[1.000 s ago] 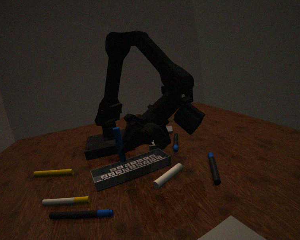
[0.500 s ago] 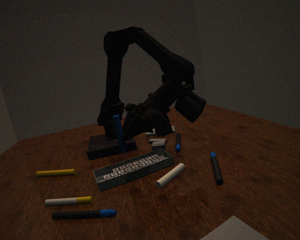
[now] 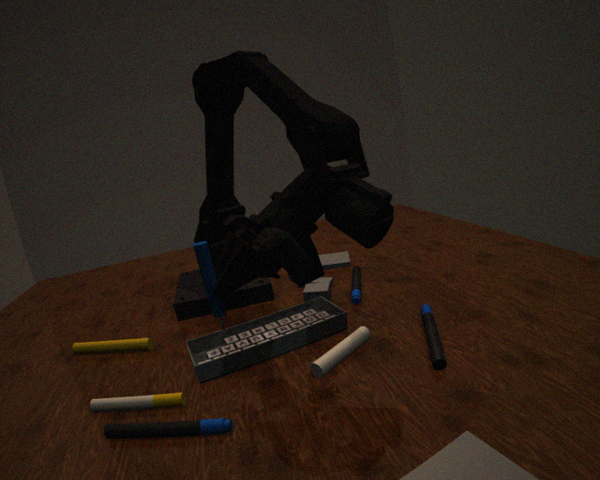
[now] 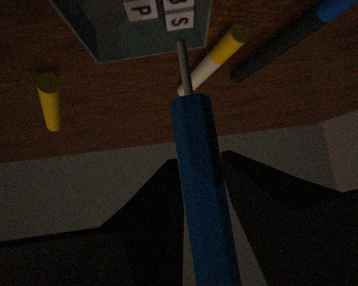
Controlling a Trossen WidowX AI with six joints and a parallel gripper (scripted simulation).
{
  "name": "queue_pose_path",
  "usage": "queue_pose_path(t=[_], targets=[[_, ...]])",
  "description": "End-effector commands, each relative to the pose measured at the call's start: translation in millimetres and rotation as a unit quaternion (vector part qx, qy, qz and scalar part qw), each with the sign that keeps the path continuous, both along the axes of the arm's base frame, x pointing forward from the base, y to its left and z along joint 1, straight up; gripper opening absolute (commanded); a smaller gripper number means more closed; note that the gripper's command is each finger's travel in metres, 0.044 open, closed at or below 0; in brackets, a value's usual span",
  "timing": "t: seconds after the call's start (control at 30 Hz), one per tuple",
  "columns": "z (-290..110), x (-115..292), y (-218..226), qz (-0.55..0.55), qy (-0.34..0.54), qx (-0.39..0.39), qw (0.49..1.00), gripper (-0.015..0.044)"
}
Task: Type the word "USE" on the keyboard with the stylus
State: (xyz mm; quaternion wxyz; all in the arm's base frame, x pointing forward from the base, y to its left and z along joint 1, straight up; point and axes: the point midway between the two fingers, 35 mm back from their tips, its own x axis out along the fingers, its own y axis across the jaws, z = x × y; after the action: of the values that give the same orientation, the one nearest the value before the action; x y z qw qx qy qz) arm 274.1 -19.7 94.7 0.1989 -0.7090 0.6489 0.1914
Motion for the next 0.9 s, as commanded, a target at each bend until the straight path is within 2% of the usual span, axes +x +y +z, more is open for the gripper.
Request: queue_pose_path(t=[0.0,0.13,0.53,0.63,0.87], targets=[[1.9,3.8,-16.9,0.002,0.002,-0.008,1.000,0.0000],[4.4,7.4,-33.1,0.000,0.002,-0.014,1.000,0.0000],[-15.4,7.1,-33.9,-0.001,0.002,-0.015,1.000,0.0000],[-17.4,7.2,-34.2,-0.001,0.002,-0.015,1.000,0.0079],[-18.2,7.2,-34.2,-0.001,0.002,-0.015,1.000,0.0081]])
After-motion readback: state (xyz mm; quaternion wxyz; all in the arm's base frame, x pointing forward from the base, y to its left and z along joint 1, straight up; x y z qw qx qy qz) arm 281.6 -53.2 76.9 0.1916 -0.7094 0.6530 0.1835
